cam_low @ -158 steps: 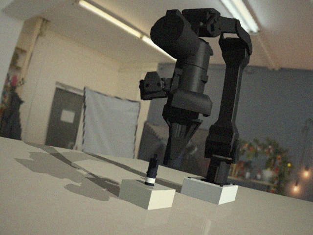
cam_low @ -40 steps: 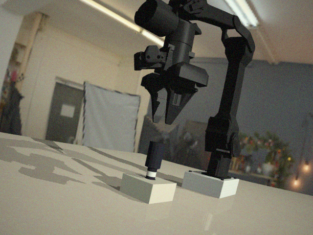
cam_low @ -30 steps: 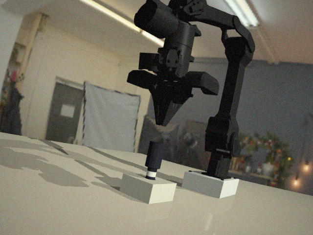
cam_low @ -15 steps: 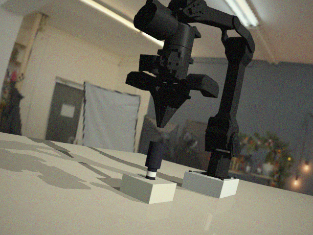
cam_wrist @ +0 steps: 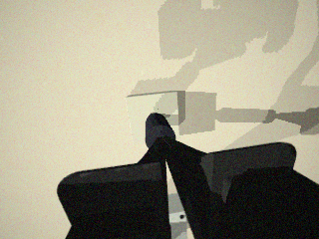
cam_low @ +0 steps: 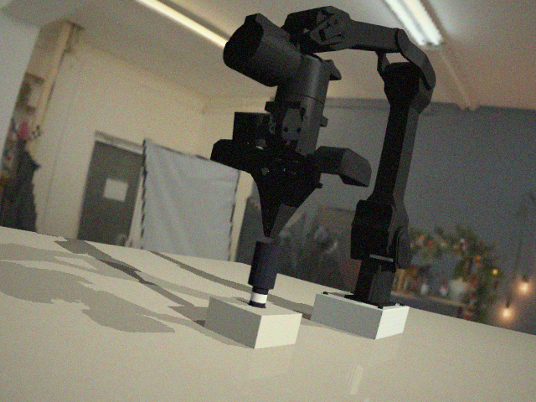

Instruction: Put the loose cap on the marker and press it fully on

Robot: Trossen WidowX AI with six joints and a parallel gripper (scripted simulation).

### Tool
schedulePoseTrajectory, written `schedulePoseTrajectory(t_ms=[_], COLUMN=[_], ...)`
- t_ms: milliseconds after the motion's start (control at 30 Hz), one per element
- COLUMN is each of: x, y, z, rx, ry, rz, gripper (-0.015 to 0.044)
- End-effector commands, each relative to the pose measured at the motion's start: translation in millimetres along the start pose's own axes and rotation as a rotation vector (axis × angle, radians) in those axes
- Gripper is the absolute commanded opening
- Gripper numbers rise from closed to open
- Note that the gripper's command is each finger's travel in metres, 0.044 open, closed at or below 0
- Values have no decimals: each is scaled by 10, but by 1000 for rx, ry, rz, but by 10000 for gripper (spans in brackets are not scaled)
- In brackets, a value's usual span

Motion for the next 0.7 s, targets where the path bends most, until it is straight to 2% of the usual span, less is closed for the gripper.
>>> schedulePoseTrajectory(t_ms=[0, 267, 500, 567, 667], x=[-9, -6, 4, 18, 46], y=[4, 5, 1, -2, -7], z=[-72, -179, -126, -43, 320], rx=[4, 4, -1, -1, -1], ry=[5, 5, -5, -5, -5], rz=[5, 5, 0, 0, 1], gripper=[0, 0, 0, 0, 0])
Point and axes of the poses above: the point midway between the two fingers, 35 mm back from their tips, its own z axis back along the fingers, its own y axis across the jaws, x = y × z, the point moved 10 cm from there along z, back along the fingers, and after that the axes turned 3 degrees about z, right-handed, at the moved point
